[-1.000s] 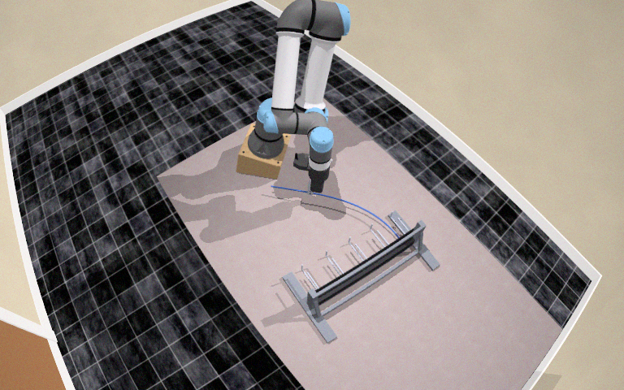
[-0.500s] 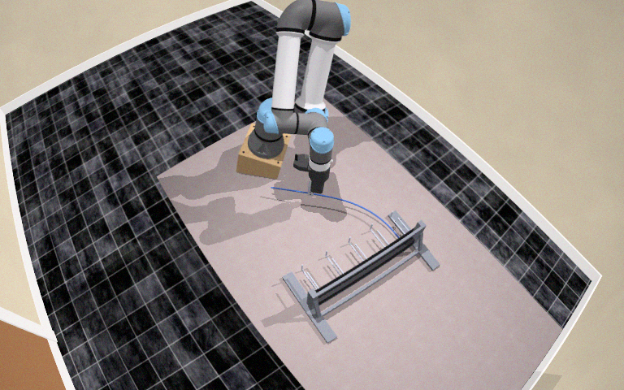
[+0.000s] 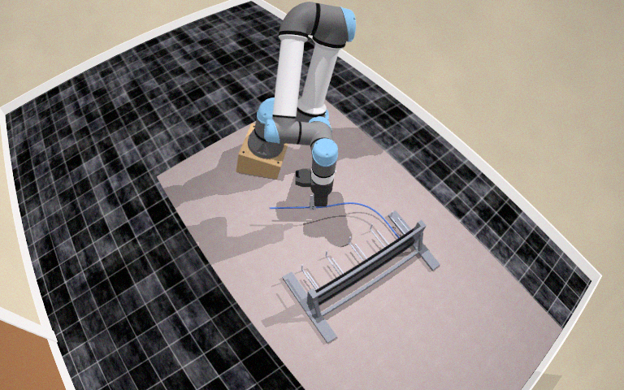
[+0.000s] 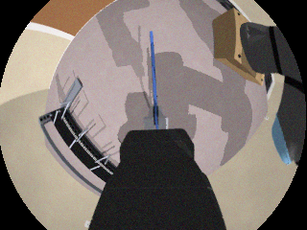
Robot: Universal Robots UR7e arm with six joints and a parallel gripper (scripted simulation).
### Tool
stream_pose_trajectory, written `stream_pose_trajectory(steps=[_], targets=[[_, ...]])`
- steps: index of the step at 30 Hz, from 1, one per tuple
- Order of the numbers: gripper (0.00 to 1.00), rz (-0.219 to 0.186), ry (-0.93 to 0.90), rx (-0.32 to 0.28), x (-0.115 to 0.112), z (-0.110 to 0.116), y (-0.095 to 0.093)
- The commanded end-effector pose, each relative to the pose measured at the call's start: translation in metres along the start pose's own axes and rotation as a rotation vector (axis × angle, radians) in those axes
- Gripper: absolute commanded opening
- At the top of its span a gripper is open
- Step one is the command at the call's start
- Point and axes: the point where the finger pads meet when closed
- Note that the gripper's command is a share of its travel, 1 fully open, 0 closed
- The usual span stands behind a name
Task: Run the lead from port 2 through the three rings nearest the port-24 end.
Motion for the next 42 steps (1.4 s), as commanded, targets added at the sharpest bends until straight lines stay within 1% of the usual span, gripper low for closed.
stream_pose_trajectory(steps=[1, 9, 11, 16, 21, 26, 42], targets=[[0.0, -0.003, 0.13, -0.001, -0.055, 0.004, 0.022], [0.0, -0.003, 0.329, 0.0, -0.137, 0.01, 0.055], [0.0, -0.003, 0.329, 0.0, -0.137, 0.01, 0.055], [0.0, -0.003, 0.435, 0.0, -0.182, 0.013, 0.073], [0.0, -0.003, 0.506, 0.0, -0.211, 0.015, 0.085], [0.0, -0.003, 0.54, 0.0, -0.225, 0.016, 0.09], [0.0, -0.003, 0.548, 0.0, -0.228, 0.017, 0.091]])
Point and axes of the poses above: the point where the finger pads meet when closed, its own y axis back along the fingers, its own x axis across the jaws, z = x × y, and after that the axes turned 2 degrees about -y, right-handed
